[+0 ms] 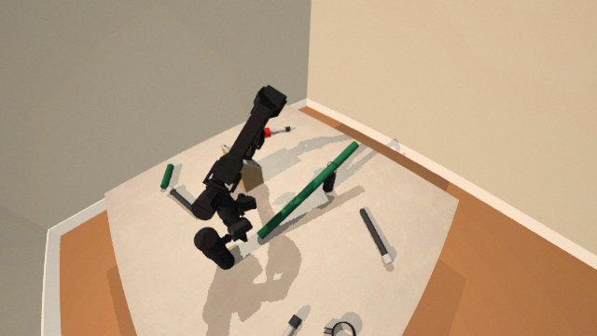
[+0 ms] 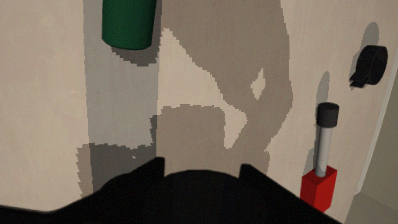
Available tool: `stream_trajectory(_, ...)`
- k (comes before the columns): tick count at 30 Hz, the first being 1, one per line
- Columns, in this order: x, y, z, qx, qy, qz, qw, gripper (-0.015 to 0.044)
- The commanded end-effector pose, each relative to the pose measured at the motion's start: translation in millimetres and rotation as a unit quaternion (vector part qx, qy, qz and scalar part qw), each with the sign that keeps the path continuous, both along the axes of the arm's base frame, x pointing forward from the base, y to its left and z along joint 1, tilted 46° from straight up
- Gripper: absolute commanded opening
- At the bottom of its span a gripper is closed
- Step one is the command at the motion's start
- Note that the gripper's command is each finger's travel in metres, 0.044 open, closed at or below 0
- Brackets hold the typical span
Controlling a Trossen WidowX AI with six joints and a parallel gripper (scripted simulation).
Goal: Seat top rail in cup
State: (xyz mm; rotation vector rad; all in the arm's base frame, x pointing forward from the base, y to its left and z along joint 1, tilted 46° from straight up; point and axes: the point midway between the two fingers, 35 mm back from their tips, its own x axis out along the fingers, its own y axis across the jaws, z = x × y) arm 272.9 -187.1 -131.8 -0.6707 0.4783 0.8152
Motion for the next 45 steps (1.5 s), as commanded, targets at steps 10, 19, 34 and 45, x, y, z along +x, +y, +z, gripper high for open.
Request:
stream_trajectory(10,0.0,0.0,0.0,0.0,0.0,0.0,1.0,0.0158)
stream_trajectory(19,0.4,-0.5,13.0,0.0,-0.001,0.001,1.0,0.0394)
stream_trajectory(34,-0.5,0.9,56.0,0.0,-0.006,0.004,1.0,0.044)
stream_trajectory(45,1.0,0.8,119.1,0.194,0.167,-0.212,0.943,0.044)
